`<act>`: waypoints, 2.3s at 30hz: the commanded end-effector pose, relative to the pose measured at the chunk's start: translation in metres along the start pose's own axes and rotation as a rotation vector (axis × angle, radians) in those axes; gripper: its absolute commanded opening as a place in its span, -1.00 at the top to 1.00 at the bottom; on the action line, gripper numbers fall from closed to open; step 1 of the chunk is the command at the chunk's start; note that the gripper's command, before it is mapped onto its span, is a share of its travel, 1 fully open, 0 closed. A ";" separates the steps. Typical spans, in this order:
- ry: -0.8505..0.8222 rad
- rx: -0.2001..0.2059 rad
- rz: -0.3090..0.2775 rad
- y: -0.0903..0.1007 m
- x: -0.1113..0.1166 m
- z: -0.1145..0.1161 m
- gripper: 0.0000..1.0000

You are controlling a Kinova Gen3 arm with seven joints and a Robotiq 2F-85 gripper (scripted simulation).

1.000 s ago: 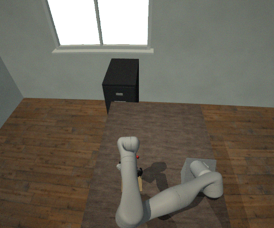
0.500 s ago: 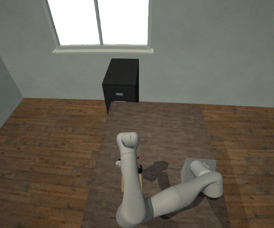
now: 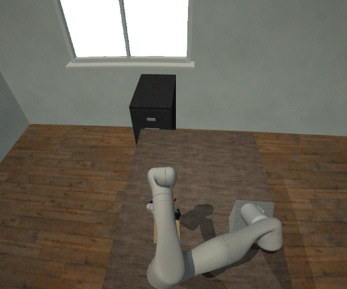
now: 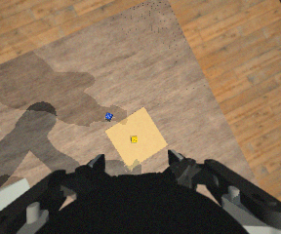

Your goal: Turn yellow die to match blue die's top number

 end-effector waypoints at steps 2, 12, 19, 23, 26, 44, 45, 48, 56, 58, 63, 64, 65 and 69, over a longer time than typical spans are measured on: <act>-0.004 0.001 -0.002 0.003 0.000 0.000 -1.00; -0.004 0.001 -0.002 0.003 0.000 0.000 -1.00; -0.004 0.001 -0.002 0.003 0.000 0.000 -1.00; -0.004 0.001 -0.002 0.003 0.000 0.000 -1.00; -0.004 0.001 -0.002 0.003 0.000 0.000 -1.00; -0.004 0.001 -0.002 0.003 0.000 0.000 -1.00; -0.004 0.001 -0.002 0.003 0.000 0.000 -1.00; -0.004 0.001 -0.002 0.003 0.000 0.000 -1.00; -0.004 0.001 -0.002 0.003 0.000 0.000 -1.00; -0.004 0.001 -0.002 0.003 0.000 0.000 -1.00; -0.004 0.001 -0.002 0.003 0.000 0.000 -1.00; -0.004 0.001 -0.002 0.003 0.000 0.000 -1.00; -0.004 0.001 -0.002 0.003 0.000 0.000 -1.00; -0.004 0.001 -0.002 0.003 0.000 0.000 -1.00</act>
Point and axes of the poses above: the point where the finger pads meet when closed, its own y axis back along the fingers, its own z axis across the jaws, x = y × z, the point moved 9 cm from there along y, back along the fingers, and after that the axes turned 11 degrees about -y, right-handed, at the moved point
